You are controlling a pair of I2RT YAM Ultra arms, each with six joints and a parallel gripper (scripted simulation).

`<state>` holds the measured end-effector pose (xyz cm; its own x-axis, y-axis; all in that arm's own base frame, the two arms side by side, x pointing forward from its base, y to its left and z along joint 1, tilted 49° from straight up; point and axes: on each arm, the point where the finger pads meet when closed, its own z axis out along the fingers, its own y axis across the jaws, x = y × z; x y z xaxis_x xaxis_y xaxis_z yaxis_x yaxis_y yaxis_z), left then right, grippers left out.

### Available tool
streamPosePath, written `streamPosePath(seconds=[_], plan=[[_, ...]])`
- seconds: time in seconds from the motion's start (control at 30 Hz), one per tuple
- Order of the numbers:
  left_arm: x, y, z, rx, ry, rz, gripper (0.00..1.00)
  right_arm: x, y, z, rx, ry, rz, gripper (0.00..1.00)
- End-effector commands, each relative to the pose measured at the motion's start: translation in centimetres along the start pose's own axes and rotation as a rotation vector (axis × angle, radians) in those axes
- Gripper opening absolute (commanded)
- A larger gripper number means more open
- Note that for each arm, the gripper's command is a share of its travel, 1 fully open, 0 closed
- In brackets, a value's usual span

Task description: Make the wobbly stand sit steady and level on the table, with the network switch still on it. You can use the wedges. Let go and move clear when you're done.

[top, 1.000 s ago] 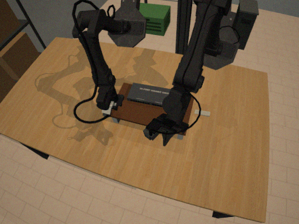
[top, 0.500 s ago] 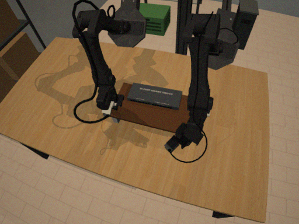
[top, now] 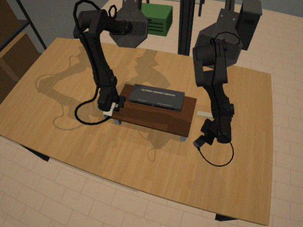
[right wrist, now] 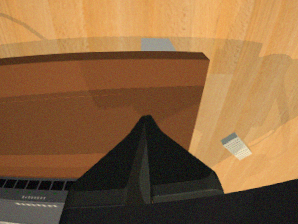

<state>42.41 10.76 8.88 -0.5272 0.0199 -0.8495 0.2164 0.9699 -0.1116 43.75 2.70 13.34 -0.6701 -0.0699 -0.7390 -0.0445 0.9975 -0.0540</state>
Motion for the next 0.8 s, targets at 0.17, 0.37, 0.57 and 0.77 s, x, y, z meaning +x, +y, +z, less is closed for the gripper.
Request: streamPosePath(seconds=[0.17,0.37,0.57,0.77], plan=[[11.7,0.2,-0.1,0.252,-0.005,-0.145,0.00,-0.7,-0.4,0.6,0.004,-0.020,0.001,0.00],[13.4,1.7,-0.2,0.240,-0.010,-0.192,0.00,-0.7,-0.4,0.6,0.004,-0.020,0.001,0.00],[16.2,3.4,2.7,0.190,-0.007,-0.200,0.00,-0.7,-0.4,0.6,0.004,-0.020,0.001,0.00],[18.6,3.3,3.8,0.197,0.015,-0.238,0.00,-0.7,-0.4,0.6,0.004,-0.020,0.001,0.00]])
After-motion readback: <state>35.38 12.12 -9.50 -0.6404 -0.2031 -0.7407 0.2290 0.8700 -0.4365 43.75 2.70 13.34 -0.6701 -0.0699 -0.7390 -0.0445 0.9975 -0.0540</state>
